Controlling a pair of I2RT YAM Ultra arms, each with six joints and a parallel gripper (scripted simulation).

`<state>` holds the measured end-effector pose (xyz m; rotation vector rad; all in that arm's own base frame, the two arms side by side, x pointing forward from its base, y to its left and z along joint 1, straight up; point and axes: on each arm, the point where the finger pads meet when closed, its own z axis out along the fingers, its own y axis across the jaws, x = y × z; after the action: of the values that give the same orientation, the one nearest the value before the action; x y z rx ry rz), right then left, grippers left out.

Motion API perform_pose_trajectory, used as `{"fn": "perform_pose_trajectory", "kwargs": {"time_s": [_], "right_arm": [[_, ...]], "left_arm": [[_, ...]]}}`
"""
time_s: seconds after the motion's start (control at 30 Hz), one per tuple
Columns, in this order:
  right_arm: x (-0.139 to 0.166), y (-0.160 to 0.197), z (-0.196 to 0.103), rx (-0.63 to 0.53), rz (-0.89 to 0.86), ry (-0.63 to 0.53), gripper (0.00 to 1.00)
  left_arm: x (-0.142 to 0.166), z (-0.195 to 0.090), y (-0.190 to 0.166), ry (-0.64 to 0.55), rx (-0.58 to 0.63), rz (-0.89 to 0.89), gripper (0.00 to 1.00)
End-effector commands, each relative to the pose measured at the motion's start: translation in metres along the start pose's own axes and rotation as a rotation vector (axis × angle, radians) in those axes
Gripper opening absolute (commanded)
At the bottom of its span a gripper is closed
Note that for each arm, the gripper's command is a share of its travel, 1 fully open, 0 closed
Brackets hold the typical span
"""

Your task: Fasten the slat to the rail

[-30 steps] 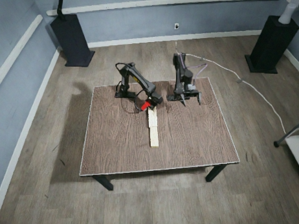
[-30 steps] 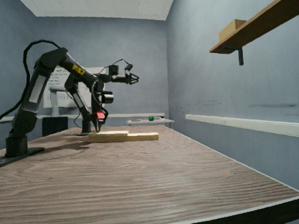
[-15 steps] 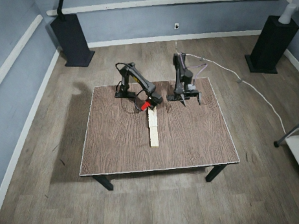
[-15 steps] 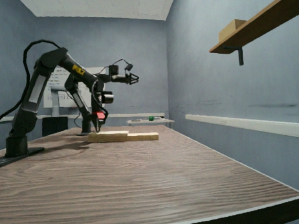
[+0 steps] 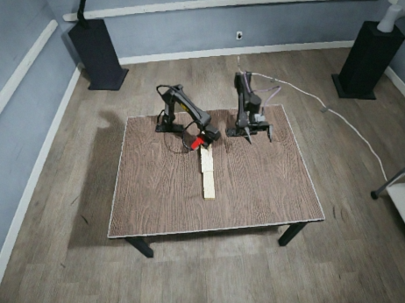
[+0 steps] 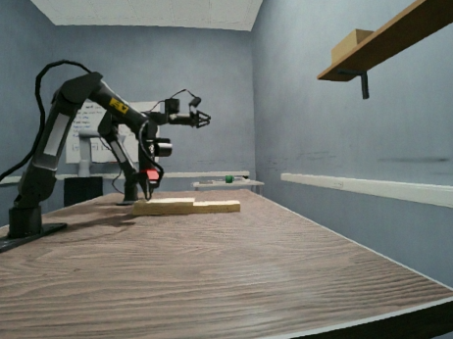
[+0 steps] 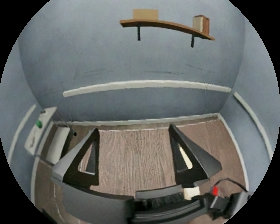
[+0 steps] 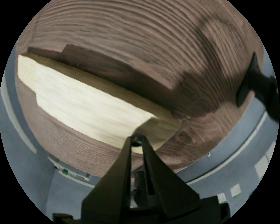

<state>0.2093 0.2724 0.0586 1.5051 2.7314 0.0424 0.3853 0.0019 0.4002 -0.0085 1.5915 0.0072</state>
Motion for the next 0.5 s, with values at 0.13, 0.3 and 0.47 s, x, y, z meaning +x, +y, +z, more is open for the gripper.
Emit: {"fn": "perform_pose_trajectory", "kwargs": {"time_s": [0.13, 0.3, 0.47], "right_arm": [[0.0027, -0.0075, 0.0028, 0.025, 0.001, 0.011, 0.12], [0.0027, -0.0075, 0.0021, 0.025, 0.001, 0.011, 0.12], [0.0027, -0.0074, 0.0014, 0.025, 0.001, 0.011, 0.12]], "left_arm": [[-0.0115, -0.0049, -0.0008, -0.033, 0.01, 0.001, 1.0], [-0.0115, -0.0049, -0.0008, -0.033, 0.01, 0.001, 1.0], [-0.0115, -0.0049, -0.0008, -0.033, 0.01, 0.001, 1.0]]}}
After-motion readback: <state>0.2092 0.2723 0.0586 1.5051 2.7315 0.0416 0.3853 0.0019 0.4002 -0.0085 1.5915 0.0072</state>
